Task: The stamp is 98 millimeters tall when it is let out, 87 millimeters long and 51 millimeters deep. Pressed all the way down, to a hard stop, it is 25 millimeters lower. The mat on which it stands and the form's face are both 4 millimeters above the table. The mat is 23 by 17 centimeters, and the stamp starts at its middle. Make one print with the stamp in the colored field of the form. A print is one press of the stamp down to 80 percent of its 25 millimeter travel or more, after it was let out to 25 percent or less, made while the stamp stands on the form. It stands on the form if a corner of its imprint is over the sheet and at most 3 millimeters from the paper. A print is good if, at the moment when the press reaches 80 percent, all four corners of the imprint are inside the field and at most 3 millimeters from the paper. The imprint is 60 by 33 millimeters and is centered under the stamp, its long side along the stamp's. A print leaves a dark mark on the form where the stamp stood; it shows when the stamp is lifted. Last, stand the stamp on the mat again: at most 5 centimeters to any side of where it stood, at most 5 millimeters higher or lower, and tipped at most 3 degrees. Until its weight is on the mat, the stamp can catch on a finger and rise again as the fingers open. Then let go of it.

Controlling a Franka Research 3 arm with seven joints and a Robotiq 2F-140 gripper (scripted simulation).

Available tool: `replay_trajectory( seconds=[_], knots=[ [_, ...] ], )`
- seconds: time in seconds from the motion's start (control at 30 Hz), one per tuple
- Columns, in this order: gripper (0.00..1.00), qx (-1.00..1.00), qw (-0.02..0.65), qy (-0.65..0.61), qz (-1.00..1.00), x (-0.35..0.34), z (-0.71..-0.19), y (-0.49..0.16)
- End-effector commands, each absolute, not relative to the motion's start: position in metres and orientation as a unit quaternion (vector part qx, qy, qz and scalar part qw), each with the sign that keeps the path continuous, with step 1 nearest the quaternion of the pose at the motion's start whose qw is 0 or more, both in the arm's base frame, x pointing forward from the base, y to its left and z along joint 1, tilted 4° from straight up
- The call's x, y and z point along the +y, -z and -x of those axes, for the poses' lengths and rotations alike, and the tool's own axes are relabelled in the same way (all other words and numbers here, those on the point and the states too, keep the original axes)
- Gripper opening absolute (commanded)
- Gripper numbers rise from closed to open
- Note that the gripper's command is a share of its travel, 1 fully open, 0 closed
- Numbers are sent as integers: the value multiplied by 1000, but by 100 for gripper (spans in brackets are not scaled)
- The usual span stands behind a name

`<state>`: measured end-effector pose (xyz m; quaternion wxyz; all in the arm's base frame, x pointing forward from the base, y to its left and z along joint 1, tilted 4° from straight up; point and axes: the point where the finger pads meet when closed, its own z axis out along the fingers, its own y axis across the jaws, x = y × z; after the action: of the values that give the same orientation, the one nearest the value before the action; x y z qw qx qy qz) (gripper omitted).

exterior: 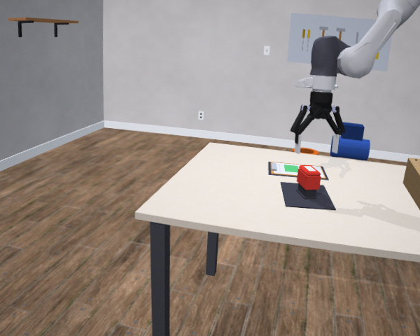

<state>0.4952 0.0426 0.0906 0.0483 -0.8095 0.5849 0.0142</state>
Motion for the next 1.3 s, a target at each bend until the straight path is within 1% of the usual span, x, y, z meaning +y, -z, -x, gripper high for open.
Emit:
replay_trajectory(
  seconds=[0.0, 1.27],
  knots=[
    [100, 618, 37, 1, 785, 43, -505, -91],
    [100, 617, 34, 10, 786, 45, -510, -90]
  ],
)
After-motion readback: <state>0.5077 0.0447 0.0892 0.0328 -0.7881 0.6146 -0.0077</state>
